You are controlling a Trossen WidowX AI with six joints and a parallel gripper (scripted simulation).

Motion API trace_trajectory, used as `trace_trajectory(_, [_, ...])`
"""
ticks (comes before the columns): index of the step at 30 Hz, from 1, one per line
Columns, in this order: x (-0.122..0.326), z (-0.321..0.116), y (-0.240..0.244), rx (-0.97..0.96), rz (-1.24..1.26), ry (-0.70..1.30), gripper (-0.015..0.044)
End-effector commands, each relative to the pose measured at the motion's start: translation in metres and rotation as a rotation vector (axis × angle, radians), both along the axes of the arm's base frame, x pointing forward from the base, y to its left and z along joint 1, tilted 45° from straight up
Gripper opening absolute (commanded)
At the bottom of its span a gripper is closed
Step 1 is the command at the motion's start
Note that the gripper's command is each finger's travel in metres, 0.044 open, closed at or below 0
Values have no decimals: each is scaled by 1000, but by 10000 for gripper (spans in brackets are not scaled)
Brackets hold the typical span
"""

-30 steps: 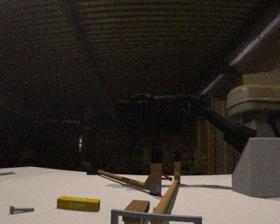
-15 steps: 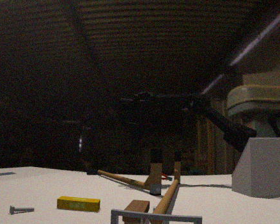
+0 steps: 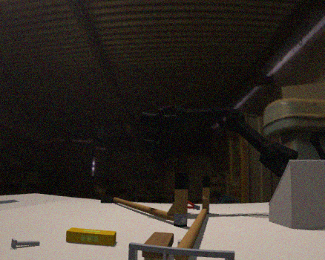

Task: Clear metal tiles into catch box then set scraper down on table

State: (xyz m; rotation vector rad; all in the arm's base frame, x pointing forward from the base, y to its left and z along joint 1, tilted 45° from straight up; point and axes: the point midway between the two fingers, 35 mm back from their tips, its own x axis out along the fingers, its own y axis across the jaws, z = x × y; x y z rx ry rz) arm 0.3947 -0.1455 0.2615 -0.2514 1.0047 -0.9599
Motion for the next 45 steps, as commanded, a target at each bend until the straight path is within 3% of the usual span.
trace_trajectory(1, [1,-3,-4,-2,-10,-8,0])
trace_trajectory(45, [7,-82,-85,1,-25,-24,0])
